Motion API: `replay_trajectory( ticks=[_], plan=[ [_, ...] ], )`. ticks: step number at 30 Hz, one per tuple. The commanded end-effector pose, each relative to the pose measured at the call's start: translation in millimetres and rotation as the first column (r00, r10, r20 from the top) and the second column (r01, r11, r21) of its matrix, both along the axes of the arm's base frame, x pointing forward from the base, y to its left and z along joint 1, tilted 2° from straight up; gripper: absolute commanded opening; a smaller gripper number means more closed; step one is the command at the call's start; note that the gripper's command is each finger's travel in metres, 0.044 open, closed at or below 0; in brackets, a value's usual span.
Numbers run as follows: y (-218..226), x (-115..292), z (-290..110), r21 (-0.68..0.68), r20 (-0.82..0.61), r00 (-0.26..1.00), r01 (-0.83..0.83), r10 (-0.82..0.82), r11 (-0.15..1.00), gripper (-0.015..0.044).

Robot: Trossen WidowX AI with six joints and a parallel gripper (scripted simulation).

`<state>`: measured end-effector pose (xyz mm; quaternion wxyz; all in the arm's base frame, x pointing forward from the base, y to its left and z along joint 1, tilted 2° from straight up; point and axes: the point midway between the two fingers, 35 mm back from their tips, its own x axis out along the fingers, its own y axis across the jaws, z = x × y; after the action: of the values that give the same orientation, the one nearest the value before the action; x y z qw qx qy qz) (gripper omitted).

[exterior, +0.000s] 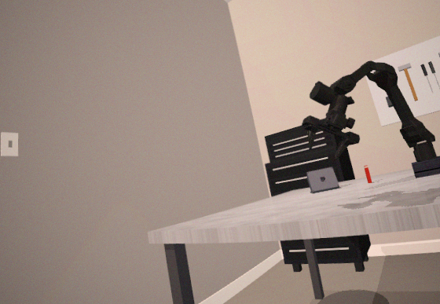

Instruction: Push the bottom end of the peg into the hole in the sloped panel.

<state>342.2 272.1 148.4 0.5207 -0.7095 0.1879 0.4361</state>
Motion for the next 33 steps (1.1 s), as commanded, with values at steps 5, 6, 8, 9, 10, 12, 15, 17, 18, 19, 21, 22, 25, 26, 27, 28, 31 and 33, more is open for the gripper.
replay_trajectory(
  ticks=[5,6,8,9,10,12,15,17,18,19,21,22,25,26,27,28,31,33],
  plan=[
    [-35.4,12.5,-7.4,0.002,-0.048,0.993,0.105,-0.105,0.994,0.0440],
    [-40.4,14.2,-8.0,0.002,-0.053,0.991,0.119,-0.119,0.993,0.0440],
    [-50.4,17.2,-9.3,0.003,-0.064,0.987,0.148,-0.147,0.989,0.0440],
    [-55.4,18.7,-9.9,0.003,-0.069,0.985,0.162,-0.161,0.987,0.0440],
    [-60.4,20.0,-10.5,0.003,-0.074,0.982,0.176,-0.175,0.984,0.0440],
    [-70.4,22.5,-11.7,0.003,-0.084,0.975,0.204,-0.204,0.979,0.0440],
    [-85.4,25.7,-13.6,0.002,-0.100,0.964,0.247,-0.245,0.969,0.0440],
    [-95.3,27.6,-14.8,0.002,-0.110,0.956,0.274,-0.272,0.962,0.0440],
    [-100.3,28.5,-15.4,0.002,-0.116,0.951,0.288,-0.286,0.958,0.0440],
    [-105.2,29.2,-16.0,0.002,-0.121,0.946,0.302,-0.299,0.953,0.0440],
    [-115.1,30.6,-17.2,0.001,-0.131,0.936,0.329,-0.326,0.944,0.0440],
    [-120.0,31.1,-17.8,0.001,-0.136,0.931,0.343,-0.340,0.939,0.0440],
    [-134.7,32.4,-19.5,0.000,-0.152,0.913,0.383,-0.379,0.924,0.0440],
    [-139.6,32.8,-20.1,-0.001,-0.157,0.907,0.397,-0.392,0.918,0.0440],
    [-144.4,33.0,-20.7,-0.001,-0.162,0.900,0.410,-0.405,0.912,0.0440],
    [-149.3,33.2,-21.2,-0.001,-0.167,0.893,0.423,-0.418,0.906,0.0440],
    [-163.7,33.3,-22.9,-0.003,-0.182,0.871,0.463,-0.455,0.887,0.0440],
    [-173.3,33.1,-24.0,-0.004,-0.192,0.856,0.488,-0.480,0.873,0.0440]
  ],
)
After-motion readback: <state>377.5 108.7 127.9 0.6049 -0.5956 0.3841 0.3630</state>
